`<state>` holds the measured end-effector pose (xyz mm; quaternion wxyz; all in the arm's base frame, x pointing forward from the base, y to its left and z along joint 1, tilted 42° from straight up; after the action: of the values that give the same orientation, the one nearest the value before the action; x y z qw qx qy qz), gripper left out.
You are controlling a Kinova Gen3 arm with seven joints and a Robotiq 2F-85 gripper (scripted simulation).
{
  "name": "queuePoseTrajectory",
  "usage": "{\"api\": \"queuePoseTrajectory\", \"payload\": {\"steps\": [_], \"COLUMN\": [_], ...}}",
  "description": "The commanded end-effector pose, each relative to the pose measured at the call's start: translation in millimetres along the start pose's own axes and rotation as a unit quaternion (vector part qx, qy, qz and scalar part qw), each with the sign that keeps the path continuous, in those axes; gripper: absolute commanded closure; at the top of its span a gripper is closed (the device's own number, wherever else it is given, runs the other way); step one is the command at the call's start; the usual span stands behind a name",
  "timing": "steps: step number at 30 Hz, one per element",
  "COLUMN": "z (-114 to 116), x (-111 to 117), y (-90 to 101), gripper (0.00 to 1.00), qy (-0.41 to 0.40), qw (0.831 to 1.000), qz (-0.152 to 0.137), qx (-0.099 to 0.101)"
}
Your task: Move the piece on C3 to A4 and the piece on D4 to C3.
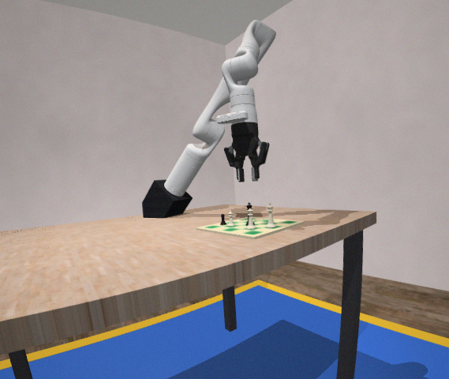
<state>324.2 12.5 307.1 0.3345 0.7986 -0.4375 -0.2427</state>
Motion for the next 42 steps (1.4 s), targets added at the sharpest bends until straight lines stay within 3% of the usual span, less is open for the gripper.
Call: {"api": "queuePoseTrajectory", "payload": {"steps": [1,20,42], "z": [1,1,1], "x": [0,0,0], "y": [-3.4,-29.6,-47.0], "gripper": [0.59,0.59,0.59], "qy": [0.0,0.0,0.0], "qw": [1.0,1.0,1.0], "qz": [-0.001,-0.001,-0.001], "qx": [-0.002,-0.002,-0.002]}}
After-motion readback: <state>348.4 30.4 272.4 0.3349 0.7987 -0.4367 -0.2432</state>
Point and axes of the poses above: the point where the finger pads meet when closed, its own y axis back along the fingers, its own z axis across the jaws, x = y × z, the point moved 2 cm from there along y, back along the fingers
